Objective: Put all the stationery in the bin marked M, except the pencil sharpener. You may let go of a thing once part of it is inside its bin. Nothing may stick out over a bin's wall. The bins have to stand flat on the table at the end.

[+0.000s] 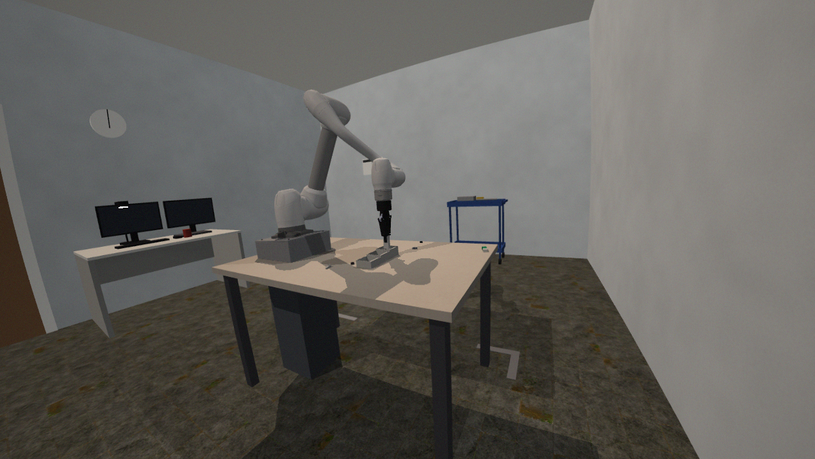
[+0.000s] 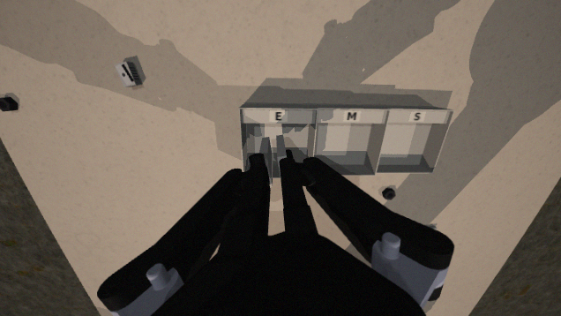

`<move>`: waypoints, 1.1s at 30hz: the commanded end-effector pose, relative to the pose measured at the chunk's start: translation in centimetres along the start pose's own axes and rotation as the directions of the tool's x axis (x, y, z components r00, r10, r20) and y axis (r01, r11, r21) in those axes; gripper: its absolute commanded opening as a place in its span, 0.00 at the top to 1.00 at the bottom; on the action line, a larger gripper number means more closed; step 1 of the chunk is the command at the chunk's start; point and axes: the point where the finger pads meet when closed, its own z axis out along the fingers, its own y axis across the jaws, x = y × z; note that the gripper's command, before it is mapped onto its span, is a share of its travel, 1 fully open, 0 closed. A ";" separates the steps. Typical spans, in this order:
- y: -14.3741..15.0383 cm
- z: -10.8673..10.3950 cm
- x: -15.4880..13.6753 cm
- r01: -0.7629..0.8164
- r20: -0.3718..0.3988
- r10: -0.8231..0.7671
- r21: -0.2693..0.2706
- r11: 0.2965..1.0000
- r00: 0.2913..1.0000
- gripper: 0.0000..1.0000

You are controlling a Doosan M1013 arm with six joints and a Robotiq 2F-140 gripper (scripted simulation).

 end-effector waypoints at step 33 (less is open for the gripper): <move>-0.1 -3.5 0.1 -0.005 -0.003 0.005 0.004 1.000 1.000 0.85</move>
